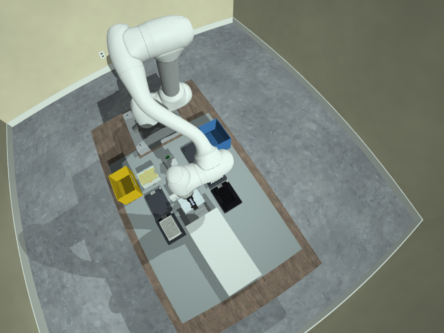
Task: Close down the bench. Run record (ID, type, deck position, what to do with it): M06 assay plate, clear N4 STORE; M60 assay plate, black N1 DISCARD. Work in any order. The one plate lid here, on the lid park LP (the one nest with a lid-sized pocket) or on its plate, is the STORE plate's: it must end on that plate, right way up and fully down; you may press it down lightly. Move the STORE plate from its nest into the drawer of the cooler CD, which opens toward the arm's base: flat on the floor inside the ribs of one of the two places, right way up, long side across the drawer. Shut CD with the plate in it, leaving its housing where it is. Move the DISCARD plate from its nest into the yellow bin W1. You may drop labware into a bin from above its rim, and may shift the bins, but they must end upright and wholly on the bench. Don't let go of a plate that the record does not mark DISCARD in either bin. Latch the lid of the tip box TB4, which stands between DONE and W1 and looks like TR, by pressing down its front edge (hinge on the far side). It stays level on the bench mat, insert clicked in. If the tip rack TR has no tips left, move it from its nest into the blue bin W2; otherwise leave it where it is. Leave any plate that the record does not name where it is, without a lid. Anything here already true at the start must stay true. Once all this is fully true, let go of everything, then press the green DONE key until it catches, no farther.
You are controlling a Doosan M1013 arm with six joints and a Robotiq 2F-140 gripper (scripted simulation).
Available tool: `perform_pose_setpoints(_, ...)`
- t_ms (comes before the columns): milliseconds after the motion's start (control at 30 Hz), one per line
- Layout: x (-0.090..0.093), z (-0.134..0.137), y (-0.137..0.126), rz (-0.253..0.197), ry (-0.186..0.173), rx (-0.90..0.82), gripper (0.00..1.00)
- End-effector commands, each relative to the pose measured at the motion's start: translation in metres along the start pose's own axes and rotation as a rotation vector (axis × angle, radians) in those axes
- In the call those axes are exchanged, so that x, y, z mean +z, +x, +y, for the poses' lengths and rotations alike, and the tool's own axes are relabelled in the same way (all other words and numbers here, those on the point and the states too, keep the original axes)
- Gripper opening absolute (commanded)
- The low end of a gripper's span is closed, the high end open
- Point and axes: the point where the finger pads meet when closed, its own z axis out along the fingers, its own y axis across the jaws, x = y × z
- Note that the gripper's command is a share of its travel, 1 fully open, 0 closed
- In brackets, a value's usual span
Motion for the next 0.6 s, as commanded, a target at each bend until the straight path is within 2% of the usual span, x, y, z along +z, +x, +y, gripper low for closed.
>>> perform_pose_setpoints(0, 0.005, 0.0, 0.0, 0.0, 0.0, 0.0, 0.0)
perform_pose_setpoints(567, 0.025, 0.0, 0.0, 0.0, 0.0, 0.0, 0.0)
